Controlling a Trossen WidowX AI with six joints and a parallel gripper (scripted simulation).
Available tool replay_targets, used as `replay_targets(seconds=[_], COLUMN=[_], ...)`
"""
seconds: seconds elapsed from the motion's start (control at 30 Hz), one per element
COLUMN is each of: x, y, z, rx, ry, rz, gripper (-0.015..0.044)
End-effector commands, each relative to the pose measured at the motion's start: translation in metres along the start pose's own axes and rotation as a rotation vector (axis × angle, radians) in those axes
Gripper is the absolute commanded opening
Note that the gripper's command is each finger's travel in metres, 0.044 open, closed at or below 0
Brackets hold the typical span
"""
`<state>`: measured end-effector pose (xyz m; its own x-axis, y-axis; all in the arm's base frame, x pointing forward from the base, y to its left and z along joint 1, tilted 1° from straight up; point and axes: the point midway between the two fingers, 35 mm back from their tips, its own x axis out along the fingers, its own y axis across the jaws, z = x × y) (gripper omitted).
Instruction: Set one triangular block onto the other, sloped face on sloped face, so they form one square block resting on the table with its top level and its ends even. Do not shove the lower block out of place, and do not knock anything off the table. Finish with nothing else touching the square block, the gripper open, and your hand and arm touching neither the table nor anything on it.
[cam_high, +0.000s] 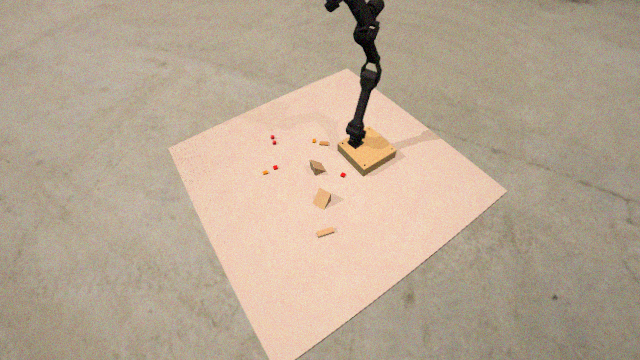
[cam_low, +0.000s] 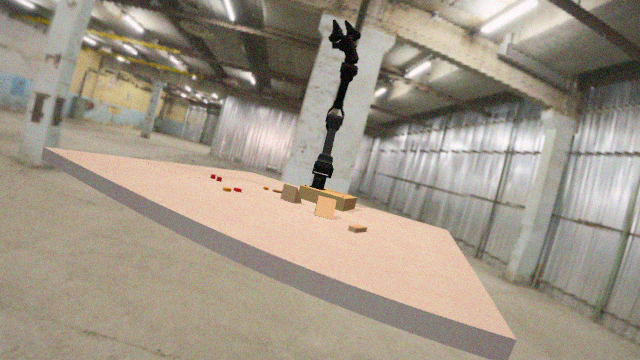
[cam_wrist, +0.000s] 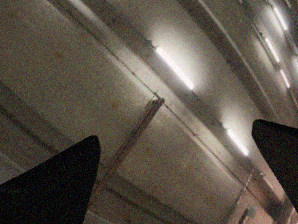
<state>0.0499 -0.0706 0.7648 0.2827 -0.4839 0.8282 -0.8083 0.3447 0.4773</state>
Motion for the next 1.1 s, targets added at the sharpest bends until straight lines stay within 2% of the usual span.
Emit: replay_targets(seconds=[0.0, 0.4, 0.53, 0.7, 0.9, 1.07], x=[-0.004, -0.049, -0.087, -0.127, -0.195, -0.26], y=[-0.055, -0.181, -0.225, -0.276, -0.346, -0.398], z=[-0.053, -0.15, -0.188, -0.214, -0.236, -0.24], rx=[0.031, 0.14, 0.17, 0.24, 0.33, 0.383], ry=[0.139, 0.383, 0.526, 0.577, 0.581, 0.513], rz=[-0.116, -0.455, -0.594, -0.792, -1.116, -1.409], gripper=[0.044, 0.044, 0.044, 0.044, 0.044, 0.044])
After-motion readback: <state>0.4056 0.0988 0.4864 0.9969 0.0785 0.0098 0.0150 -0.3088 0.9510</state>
